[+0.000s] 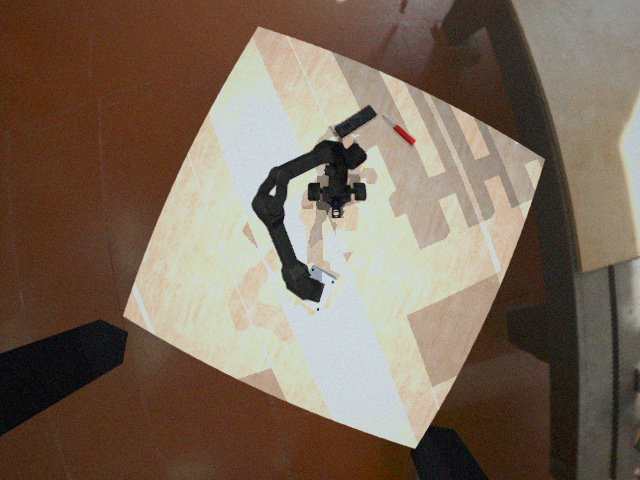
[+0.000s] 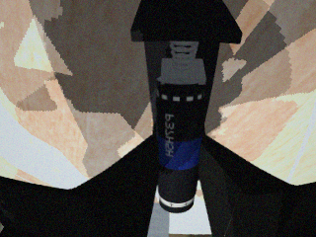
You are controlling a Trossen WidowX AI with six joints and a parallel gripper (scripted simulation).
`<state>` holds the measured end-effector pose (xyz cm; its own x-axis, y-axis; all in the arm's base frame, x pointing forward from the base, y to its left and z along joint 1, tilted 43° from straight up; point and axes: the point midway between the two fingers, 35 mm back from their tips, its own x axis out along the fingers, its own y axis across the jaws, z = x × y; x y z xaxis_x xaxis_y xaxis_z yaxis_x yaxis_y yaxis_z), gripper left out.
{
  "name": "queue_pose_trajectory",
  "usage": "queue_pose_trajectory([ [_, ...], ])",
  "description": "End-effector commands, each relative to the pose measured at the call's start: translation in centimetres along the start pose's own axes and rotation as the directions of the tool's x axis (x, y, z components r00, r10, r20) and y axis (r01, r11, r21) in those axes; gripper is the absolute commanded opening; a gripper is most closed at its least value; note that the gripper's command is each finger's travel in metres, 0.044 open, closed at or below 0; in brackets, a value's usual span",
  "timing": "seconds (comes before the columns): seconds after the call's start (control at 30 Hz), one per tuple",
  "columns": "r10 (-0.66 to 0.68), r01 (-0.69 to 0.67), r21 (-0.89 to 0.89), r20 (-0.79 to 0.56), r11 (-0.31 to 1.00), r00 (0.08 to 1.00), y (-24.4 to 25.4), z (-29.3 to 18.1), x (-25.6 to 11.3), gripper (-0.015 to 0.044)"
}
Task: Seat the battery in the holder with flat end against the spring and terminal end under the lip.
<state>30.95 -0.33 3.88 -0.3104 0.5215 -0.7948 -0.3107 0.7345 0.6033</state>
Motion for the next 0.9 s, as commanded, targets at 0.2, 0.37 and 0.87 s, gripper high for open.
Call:
queue_pose_trajectory([
  [0.2,-0.001,0.001,0.001,0.000,1.000,1.000,-0.1,0.7,-0.4,0.0062],
  [0.37,0.002,-0.002,0.001,-0.002,1.000,1.000,-0.1,0.9,-0.5,0.0062],
  [0.87,0.010,-0.010,0.001,-0.011,1.000,1.000,-0.1,1.5,-0.8,0.0062],
])
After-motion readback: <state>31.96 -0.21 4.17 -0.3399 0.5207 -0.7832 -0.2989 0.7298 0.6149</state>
